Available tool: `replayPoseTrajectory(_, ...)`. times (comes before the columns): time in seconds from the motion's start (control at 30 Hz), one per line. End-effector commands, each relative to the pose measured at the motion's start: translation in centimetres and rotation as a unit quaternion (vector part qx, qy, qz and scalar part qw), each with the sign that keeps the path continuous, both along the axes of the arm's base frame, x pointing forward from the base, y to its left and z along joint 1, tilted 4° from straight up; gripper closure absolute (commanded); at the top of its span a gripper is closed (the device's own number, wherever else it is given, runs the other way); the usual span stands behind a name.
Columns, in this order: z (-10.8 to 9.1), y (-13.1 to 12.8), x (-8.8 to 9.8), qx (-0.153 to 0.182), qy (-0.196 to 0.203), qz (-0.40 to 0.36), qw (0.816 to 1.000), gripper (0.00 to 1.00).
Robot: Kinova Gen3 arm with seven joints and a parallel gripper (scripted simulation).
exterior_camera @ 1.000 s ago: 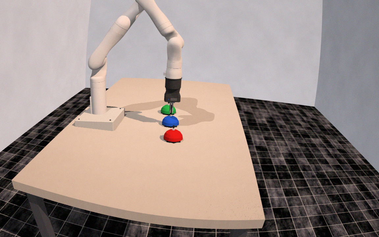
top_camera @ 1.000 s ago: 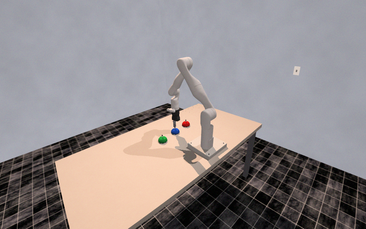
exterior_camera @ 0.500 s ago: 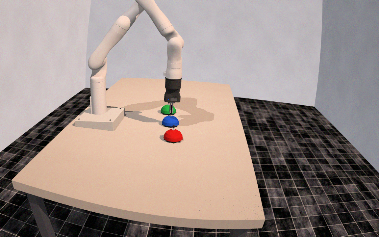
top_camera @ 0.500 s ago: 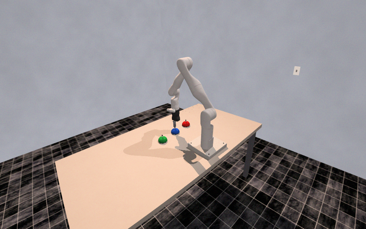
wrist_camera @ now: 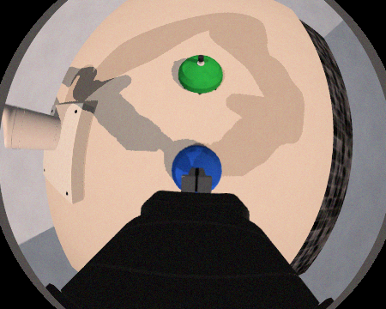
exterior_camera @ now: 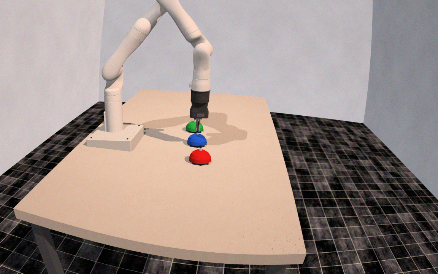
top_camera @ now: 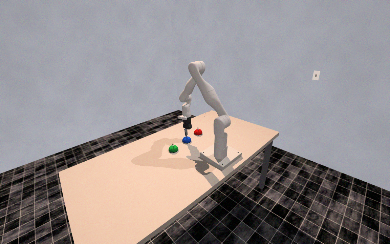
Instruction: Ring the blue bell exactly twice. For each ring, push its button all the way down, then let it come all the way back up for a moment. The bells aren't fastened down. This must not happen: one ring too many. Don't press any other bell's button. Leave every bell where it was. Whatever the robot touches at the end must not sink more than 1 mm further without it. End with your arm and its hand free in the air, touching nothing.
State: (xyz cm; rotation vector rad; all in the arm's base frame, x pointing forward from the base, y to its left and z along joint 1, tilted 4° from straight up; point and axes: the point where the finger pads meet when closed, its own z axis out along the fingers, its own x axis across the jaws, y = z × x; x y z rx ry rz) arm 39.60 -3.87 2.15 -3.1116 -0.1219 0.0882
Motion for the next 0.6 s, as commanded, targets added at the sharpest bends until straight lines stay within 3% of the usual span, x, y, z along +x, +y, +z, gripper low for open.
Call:
replayPoseTrajectory(0.0, 0.01, -0.01, -0.03, 0.0, 0.0, 0.0, 1.0, 0.83)
replayPoseTrajectory(0.57, -0.38, 0.0, -0.05, 0.0, 0.0, 0.0, 1.0, 0.83)
